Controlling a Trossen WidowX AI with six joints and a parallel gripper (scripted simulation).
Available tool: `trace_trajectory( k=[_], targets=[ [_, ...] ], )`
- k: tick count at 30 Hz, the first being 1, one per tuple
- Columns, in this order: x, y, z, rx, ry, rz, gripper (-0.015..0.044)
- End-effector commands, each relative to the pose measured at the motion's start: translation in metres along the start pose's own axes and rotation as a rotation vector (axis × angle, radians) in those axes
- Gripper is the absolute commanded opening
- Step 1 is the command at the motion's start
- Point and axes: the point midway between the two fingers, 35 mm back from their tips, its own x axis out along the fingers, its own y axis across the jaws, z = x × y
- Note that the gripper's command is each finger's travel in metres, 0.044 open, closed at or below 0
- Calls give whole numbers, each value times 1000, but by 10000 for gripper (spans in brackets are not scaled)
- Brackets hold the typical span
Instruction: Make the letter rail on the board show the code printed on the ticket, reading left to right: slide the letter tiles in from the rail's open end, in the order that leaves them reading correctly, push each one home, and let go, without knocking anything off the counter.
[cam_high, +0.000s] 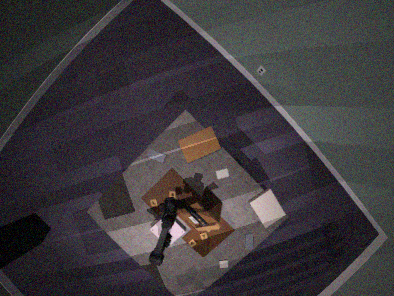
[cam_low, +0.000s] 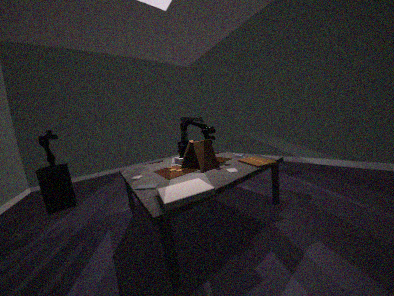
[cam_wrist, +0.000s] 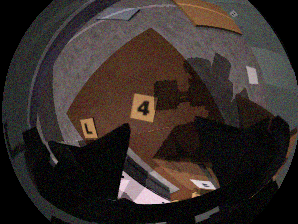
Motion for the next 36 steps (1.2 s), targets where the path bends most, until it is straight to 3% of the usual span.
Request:
trace_trajectory(
  k=[1,4,15,21,36],
  targets=[
    [63,29,-1,214,149,-27,340],
    [83,37,-5,289,195,-42,340],
    [84,33,-9,291,196,-42,340],
    [115,33,-14,291,196,-42,340],
    [127,33,-16,291,196,-42,340]
  ],
)
